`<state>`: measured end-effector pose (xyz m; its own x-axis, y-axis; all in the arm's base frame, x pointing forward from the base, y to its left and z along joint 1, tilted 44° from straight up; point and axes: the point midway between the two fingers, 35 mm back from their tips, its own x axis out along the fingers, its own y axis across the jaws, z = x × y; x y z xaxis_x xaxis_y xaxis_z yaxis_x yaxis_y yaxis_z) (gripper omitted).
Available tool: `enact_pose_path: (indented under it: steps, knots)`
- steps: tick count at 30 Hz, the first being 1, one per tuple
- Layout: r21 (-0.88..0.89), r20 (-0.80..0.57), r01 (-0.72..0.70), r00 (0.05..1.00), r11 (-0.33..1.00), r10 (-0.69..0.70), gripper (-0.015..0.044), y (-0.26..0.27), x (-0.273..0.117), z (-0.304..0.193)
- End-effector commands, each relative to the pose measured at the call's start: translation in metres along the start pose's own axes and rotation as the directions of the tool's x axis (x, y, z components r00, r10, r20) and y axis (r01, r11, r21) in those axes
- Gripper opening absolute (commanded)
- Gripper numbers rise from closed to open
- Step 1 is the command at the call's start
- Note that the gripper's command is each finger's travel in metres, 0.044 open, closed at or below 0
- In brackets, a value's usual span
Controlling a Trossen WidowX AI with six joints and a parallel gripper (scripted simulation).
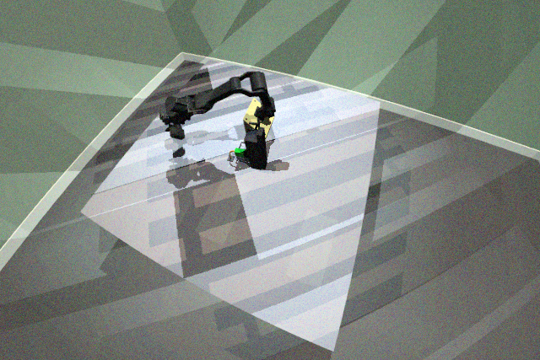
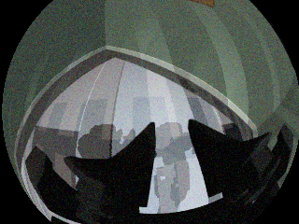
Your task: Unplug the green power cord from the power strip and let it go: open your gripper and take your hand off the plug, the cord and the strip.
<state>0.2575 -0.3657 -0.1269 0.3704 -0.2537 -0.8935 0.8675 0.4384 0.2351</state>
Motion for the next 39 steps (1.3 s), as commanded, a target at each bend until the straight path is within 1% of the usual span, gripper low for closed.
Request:
enact_pose_path:
  steps: [1,5,9,14,18,20,30,39]
  knots:
    - [0.155,-0.287,-0.059,0.953,0.986,0.101,0.0160,0.055,-0.030,-0.048]
    - [0.244,-0.447,-0.028,0.884,0.969,0.138,0.0160,0.081,-0.057,-0.080]
    - [0.321,-0.591,0.043,0.790,0.946,0.164,0.0160,0.105,-0.089,-0.109]
    - [0.384,-0.745,0.185,0.641,0.905,0.185,0.0160,0.131,-0.139,-0.143]
    - [0.397,-0.833,0.316,0.518,0.862,0.193,0.0160,0.149,-0.179,-0.164]
    - [0.396,-0.840,0.329,0.507,0.857,0.194,0.0160,0.150,-0.183,-0.166]
    - [0.396,-0.840,0.329,0.507,0.857,0.194,0.0160,0.150,-0.183,-0.166]
    - [0.396,-0.840,0.329,0.506,0.857,0.194,0.0160,0.157,-0.194,-0.171]
